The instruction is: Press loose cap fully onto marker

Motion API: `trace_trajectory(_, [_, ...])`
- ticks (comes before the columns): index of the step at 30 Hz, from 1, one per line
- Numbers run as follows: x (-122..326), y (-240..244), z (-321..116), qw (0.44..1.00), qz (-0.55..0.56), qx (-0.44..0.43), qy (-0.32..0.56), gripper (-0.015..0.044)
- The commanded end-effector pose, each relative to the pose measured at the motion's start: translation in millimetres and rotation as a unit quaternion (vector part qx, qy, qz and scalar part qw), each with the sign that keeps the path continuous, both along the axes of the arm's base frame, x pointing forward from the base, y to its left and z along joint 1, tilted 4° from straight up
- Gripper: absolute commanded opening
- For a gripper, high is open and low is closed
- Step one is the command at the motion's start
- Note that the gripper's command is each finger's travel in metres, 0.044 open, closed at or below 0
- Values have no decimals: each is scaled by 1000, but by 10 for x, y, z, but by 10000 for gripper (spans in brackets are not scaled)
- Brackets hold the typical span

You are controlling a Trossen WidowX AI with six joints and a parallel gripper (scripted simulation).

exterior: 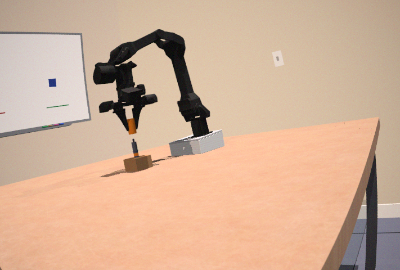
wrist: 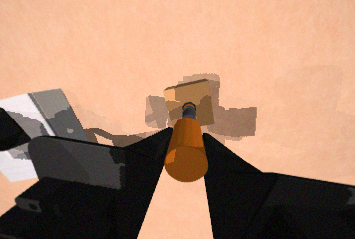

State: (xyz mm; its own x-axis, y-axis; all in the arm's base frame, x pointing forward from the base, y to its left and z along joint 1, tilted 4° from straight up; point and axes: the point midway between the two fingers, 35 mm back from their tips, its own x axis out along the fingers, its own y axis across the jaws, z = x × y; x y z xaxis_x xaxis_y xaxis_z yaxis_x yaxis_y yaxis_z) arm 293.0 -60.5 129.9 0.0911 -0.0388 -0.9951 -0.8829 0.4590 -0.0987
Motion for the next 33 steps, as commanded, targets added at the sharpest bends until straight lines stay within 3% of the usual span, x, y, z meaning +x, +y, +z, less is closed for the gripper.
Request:
trace_trajectory(1, [12, -14, -2, 1000, 5, 2, -3, 0])
trace_trajectory(33, [62, -32, -445, 1000, 5, 2, -3, 0])
